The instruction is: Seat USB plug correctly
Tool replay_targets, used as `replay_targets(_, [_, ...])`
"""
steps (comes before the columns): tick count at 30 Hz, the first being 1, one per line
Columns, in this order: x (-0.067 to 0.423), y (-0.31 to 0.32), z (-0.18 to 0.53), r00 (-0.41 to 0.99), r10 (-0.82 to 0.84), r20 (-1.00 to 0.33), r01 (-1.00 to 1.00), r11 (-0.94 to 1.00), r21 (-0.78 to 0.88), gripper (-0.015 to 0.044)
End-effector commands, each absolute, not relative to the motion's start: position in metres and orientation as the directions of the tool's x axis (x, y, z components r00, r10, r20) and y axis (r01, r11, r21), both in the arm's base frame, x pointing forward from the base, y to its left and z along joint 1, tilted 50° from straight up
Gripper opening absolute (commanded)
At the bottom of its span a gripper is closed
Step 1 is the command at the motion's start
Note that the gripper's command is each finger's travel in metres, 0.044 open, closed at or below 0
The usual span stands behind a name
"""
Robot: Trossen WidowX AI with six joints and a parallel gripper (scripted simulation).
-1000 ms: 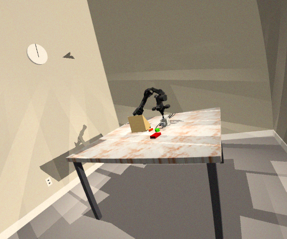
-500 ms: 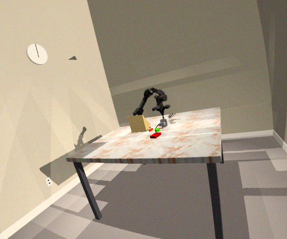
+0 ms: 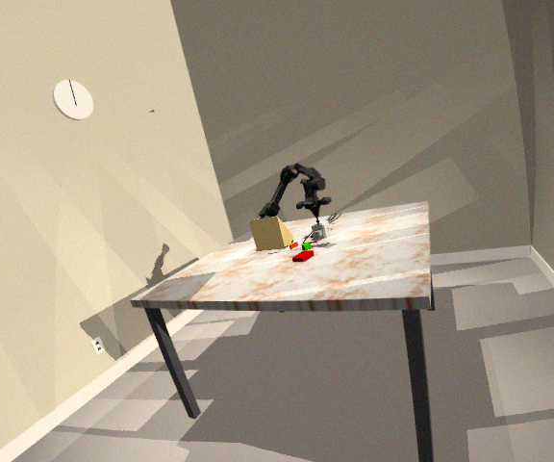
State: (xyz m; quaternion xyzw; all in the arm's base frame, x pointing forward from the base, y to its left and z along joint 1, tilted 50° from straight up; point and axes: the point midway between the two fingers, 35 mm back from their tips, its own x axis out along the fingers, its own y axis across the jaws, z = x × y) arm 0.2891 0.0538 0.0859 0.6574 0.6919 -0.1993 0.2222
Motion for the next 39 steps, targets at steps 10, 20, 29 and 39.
replay_targets(10, [0.2892, 0.0557, 0.0853, -0.035, 0.824, -0.565, 0.998, 0.053, 0.016, 0.0000])
replay_targets(20, [0.2892, 0.0566, 0.0845, -0.035, 0.824, -0.565, 0.998, 0.053, 0.016, 0.0000])
replay_targets(29, [0.2892, 0.0574, 0.0838, -0.035, 0.824, -0.565, 0.998, 0.053, 0.016, 0.0000])
replay_targets(39, [0.2891, 0.0583, 0.0831, -0.035, 0.824, -0.565, 0.998, 0.053, 0.016, 0.0000])
